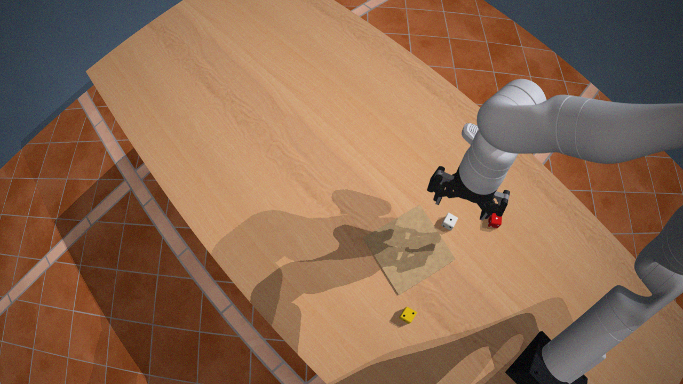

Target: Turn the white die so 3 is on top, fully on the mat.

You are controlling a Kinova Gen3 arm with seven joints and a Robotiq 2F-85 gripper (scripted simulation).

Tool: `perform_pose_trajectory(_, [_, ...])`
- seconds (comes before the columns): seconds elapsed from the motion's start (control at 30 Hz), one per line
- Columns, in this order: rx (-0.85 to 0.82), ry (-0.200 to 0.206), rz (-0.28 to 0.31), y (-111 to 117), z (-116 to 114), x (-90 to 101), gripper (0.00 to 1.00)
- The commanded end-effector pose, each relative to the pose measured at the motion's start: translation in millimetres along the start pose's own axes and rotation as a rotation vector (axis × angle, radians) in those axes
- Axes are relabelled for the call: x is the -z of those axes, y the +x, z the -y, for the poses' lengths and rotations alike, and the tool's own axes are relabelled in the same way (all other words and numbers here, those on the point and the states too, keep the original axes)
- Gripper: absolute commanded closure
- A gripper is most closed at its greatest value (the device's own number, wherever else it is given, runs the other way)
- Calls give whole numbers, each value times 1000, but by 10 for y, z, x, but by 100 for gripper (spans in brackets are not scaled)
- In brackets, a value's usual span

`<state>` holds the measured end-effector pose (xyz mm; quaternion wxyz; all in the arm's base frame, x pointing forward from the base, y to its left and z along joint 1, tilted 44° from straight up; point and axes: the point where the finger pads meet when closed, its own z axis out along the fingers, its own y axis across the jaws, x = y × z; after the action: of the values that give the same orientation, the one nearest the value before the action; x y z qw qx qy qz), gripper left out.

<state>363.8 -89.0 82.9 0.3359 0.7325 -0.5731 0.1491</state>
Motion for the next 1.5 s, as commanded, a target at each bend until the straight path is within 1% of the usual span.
perform_pose_trajectory(0.0, [-61, -3, -18, 15, -2, -34, 0])
perform_pose_trajectory(0.2, [-168, 8, -24, 36, 20, -51, 0])
perform_pose_trajectory(0.47, [-187, 10, -25, 41, 24, -54, 0])
perform_pose_trajectory(0.5, [-187, 10, -25, 41, 24, -54, 59])
perform_pose_trajectory(1.47, [-187, 10, -25, 41, 24, -54, 59])
